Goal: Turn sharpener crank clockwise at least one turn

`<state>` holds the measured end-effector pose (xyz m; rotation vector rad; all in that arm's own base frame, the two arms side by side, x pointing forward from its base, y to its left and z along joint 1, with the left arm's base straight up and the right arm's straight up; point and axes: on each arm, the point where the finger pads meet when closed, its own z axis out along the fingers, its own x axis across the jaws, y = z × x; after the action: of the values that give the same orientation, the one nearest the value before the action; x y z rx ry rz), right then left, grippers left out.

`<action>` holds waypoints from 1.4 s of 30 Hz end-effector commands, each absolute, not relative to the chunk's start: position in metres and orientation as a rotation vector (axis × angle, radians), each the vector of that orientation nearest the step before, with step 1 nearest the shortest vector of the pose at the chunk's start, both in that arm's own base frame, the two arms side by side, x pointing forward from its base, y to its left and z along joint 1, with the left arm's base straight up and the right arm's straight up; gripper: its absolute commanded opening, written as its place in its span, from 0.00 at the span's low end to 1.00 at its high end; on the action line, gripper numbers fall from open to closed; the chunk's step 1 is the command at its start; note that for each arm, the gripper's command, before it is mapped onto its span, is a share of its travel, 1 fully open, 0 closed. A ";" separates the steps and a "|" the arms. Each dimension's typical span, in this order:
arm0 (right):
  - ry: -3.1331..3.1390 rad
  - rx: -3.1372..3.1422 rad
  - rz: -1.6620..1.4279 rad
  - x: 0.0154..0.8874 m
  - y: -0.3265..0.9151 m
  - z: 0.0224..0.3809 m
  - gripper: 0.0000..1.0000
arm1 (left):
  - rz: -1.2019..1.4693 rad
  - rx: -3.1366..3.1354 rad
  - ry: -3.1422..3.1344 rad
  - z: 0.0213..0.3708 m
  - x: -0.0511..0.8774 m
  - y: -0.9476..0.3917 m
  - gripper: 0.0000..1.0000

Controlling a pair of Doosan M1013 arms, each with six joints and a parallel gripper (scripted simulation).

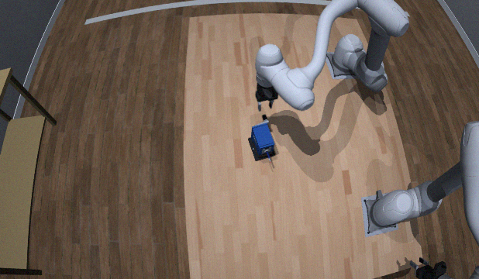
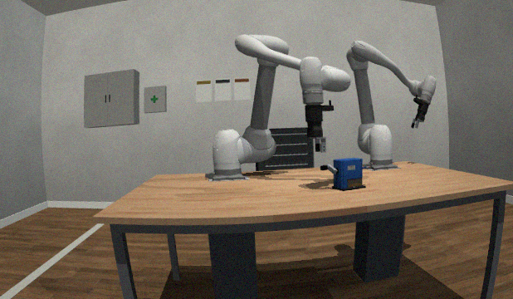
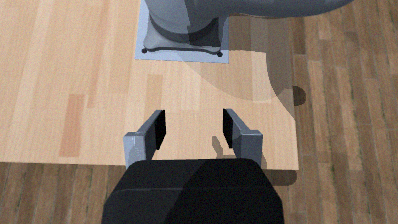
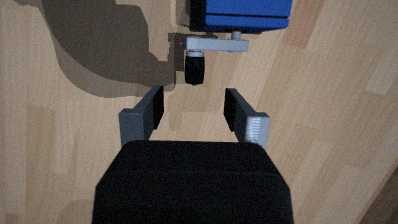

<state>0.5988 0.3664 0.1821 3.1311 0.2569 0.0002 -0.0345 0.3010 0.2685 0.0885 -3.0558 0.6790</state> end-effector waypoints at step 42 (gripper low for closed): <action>0.257 3.132 0.002 0.599 0.367 0.147 0.97 | 0.677 0.089 -3.056 0.269 -0.035 0.301 1.00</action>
<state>0.5989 0.3665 0.1478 3.1309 0.2569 -0.0002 -0.0345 0.3010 0.2685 0.0885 -3.0558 0.6790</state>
